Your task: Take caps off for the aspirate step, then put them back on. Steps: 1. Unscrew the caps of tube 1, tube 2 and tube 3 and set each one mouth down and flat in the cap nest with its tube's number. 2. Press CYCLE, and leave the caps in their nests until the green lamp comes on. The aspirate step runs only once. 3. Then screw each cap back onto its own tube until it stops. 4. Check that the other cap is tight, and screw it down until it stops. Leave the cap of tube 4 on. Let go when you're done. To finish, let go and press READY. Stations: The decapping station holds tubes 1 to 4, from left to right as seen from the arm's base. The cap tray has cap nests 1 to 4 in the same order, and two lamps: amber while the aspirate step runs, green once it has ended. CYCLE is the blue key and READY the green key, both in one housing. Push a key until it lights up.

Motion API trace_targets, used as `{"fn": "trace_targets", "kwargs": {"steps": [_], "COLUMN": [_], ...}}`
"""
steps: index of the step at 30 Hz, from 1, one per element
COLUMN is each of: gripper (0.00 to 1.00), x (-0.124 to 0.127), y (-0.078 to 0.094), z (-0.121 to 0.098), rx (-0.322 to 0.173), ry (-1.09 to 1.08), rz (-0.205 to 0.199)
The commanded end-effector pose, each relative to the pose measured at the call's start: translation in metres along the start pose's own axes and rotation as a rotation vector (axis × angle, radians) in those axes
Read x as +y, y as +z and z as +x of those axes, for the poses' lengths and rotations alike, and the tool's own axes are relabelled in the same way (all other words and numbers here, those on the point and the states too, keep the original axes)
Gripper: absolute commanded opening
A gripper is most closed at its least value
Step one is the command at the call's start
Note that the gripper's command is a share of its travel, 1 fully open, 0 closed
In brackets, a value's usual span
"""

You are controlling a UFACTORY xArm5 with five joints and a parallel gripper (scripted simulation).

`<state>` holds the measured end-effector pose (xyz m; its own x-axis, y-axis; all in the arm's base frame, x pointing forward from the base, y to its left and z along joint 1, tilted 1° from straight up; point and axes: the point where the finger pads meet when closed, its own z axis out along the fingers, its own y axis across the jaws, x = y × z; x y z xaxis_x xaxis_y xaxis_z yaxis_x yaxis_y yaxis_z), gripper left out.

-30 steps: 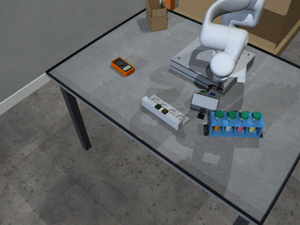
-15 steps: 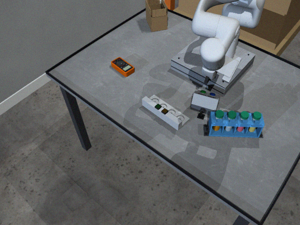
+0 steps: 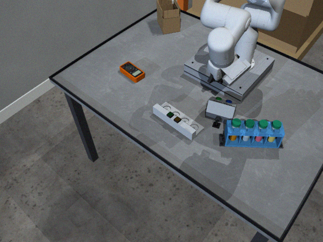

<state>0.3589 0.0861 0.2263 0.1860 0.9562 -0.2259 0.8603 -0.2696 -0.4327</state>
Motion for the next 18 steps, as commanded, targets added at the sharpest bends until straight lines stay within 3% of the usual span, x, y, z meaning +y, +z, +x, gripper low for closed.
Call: {"fn": "trace_targets", "kwargs": {"steps": [1, 18], "gripper": [0.46, 0.46], "x": [0.006, 0.024], "y": [-0.004, -0.013], "z": [-0.007, -0.031], "rx": [0.042, 0.179], "ry": [0.141, 0.558], "rz": [-0.05, -0.147]}}
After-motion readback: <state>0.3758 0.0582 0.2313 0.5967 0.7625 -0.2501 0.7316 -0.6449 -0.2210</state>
